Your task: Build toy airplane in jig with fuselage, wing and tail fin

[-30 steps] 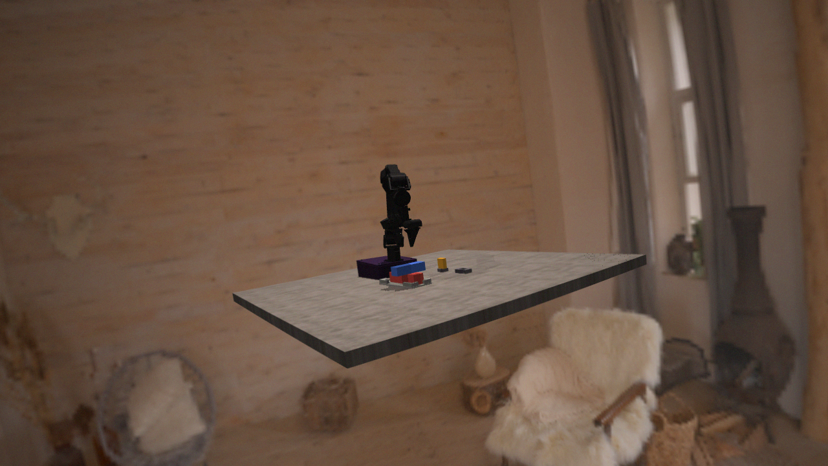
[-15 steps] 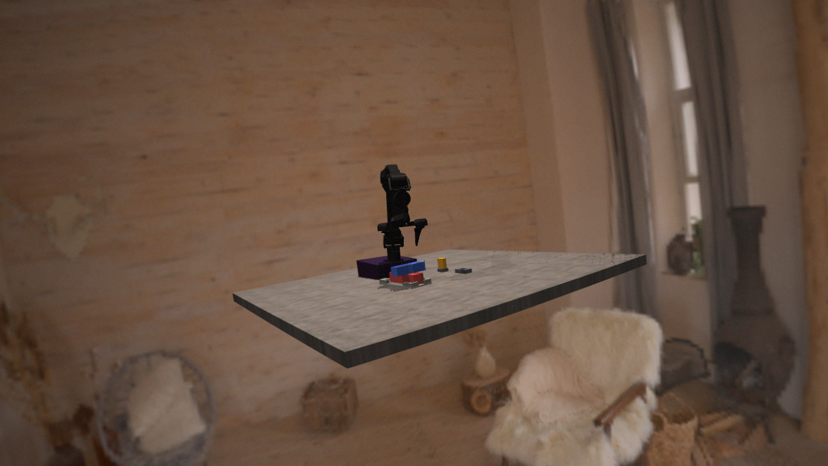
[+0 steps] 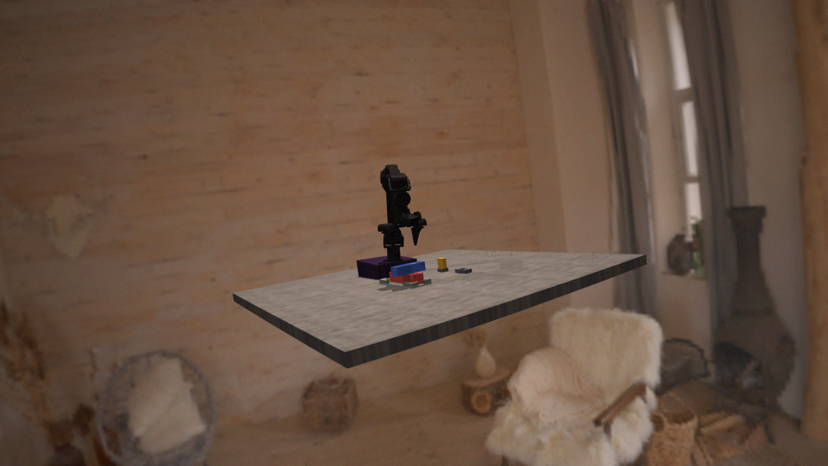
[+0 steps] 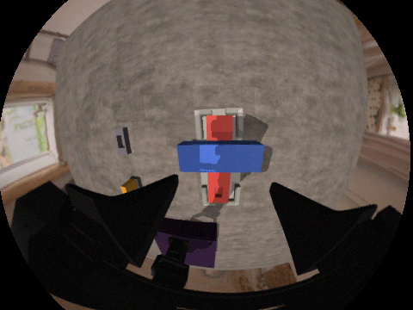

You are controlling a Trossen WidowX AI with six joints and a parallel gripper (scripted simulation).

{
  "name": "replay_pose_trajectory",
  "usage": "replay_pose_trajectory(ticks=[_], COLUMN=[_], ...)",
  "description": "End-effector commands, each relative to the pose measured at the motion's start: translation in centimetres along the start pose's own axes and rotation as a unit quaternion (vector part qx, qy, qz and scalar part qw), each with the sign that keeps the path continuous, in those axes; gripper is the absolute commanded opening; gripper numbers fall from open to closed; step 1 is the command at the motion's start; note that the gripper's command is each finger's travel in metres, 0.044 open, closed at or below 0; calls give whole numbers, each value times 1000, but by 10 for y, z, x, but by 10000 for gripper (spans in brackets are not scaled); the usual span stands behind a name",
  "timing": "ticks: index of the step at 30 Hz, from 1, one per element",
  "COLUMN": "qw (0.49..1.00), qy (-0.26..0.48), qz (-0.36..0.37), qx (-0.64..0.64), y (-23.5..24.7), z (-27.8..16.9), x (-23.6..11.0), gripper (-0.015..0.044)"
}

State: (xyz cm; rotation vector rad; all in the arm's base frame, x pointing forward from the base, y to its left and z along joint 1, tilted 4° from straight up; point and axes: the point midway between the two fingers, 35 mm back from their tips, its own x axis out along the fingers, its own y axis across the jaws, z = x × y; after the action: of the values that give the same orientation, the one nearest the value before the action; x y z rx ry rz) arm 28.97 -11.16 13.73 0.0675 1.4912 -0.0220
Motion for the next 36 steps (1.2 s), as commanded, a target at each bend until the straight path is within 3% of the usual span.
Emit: replay_pose_trajectory(ticks=[1,5,11,23,26,31,36], qw=[1000,1000,1000,1000,1000,1000,1000], qy=[-2,-1,2,3,3,3,3], qz=[1,2,4,10,12,12,12], qx=[-27,-27,-27,-26,-26,-26,-26], y=[0,10,96,220,234,235,236], z=[1,1,-13,-103,-125,-127,-127], x=[0,0,-1,-2,-1,1,54], gripper=[440,440,440,440,440,440,440])
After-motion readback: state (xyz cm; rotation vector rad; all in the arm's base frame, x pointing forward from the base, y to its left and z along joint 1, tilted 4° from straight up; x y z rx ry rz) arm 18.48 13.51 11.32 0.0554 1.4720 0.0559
